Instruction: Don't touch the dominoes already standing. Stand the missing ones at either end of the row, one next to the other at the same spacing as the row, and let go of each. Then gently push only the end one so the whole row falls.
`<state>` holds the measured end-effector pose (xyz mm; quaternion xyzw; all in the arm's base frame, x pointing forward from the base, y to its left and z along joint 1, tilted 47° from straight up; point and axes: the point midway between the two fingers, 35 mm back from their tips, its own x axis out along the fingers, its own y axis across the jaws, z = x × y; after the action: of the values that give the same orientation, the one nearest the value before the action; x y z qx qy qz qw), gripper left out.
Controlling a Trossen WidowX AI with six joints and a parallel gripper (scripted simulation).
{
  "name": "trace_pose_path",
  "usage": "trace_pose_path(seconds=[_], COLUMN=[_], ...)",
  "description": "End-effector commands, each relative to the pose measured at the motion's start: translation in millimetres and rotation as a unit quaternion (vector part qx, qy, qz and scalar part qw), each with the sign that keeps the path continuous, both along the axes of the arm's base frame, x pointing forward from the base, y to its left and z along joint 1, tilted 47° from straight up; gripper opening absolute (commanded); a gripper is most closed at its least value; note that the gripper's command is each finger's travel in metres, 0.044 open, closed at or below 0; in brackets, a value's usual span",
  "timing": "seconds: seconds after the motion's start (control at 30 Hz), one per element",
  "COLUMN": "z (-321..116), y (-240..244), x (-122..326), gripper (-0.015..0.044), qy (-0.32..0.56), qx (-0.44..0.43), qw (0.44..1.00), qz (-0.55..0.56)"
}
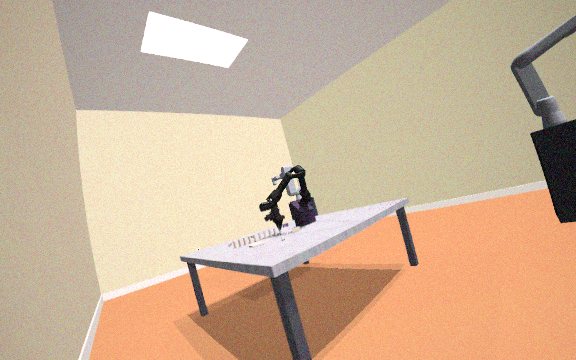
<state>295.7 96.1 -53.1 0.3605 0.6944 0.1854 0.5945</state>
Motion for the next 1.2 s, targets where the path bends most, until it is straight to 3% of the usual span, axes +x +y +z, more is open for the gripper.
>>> trace_pose_path(seconds=[0.0,0.33,0.47,0.63,0.8,1.07,1.17], z=[0,0,6,58,89,90,97], y=[1,1,-7,-67,-95,-96,-74], x=[0,0,3,10,5,5,9], gripper=[0.0186,0.044,0.044,0.044,0.044,0.044,0.044], qy=[0.002,0.002,0.002,0.0,0.0,0.0,0.008], qx=[0.003,0.003,0.001,-0.006,-0.003,-0.003,-0.01], qw=[1.0,1.0,1.0,1.0,1.0,1.0,1.0], qz=[-0.002,-0.002,-0.002,-0.002,0.0,0.0,-0.008])
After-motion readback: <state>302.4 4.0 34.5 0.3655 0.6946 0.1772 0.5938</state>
